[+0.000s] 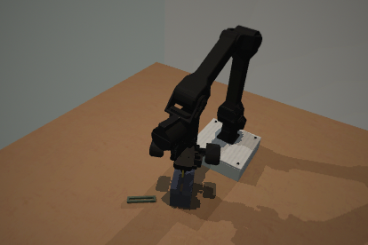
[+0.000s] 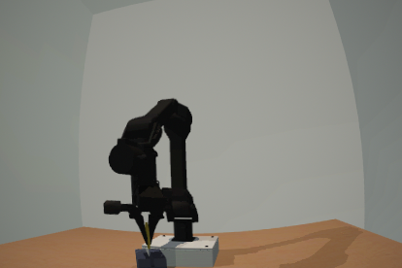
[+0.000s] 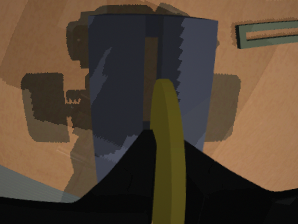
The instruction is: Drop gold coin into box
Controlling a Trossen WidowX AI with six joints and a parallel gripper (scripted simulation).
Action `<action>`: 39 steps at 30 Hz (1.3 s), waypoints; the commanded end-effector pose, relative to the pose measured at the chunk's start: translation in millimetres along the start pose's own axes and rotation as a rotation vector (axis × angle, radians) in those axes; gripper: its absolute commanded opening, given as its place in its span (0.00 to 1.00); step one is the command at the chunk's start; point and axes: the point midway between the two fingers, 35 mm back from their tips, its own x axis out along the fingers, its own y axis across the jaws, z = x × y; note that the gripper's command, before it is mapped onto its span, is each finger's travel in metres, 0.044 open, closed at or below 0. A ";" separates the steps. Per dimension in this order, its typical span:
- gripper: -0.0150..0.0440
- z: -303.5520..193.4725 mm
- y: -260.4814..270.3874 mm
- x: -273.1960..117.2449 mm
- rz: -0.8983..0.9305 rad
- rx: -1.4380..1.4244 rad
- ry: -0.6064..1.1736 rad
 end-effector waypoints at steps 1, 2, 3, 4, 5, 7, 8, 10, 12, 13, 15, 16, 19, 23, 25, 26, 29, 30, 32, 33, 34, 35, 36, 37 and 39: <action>0.25 -0.4 0.3 2.8 0.002 -0.002 0.003; 0.25 -0.3 0.2 3.4 0.002 -0.002 0.003; 0.25 -0.2 0.2 3.9 0.002 -0.001 0.003; 0.25 -0.1 0.2 4.4 0.002 -0.001 0.003; 0.25 -0.1 0.2 4.9 0.002 0.000 0.003; 0.25 -0.2 0.2 5.9 0.002 0.001 0.003; 0.25 -0.3 0.3 6.4 0.002 0.002 0.003; 0.25 -0.6 0.4 7.2 0.002 0.003 0.003; 0.25 -0.8 0.6 8.1 0.002 0.004 0.003; 0.25 -0.9 0.6 8.5 0.002 0.004 0.003; 0.25 -1.0 0.7 9.2 0.002 0.006 0.003; 0.25 -1.1 0.7 9.6 0.002 0.006 0.003; 0.25 -1.0 0.7 10.9 0.002 0.006 0.003; 0.34 0.1 0.0 9.4 0.000 0.002 0.000; 0.43 0.1 0.0 9.4 0.000 0.002 0.000; 0.48 0.1 0.0 9.4 0.000 0.002 0.000; 0.53 0.1 0.0 9.4 0.000 0.002 0.000; 0.53 0.1 0.0 9.4 0.000 0.002 0.000; 0.53 0.1 0.0 9.4 0.000 0.002 0.000; 0.53 0.1 0.0 9.4 0.000 0.002 0.000; 0.53 0.1 0.0 9.4 0.000 0.002 0.000; 0.53 0.1 0.0 9.4 0.000 0.002 0.000; 0.53 0.1 0.0 9.4 0.000 0.002 0.000; 0.57 0.1 0.0 8.7 0.000 0.002 0.000; 0.66 0.2 0.1 2.9 0.001 0.002 0.000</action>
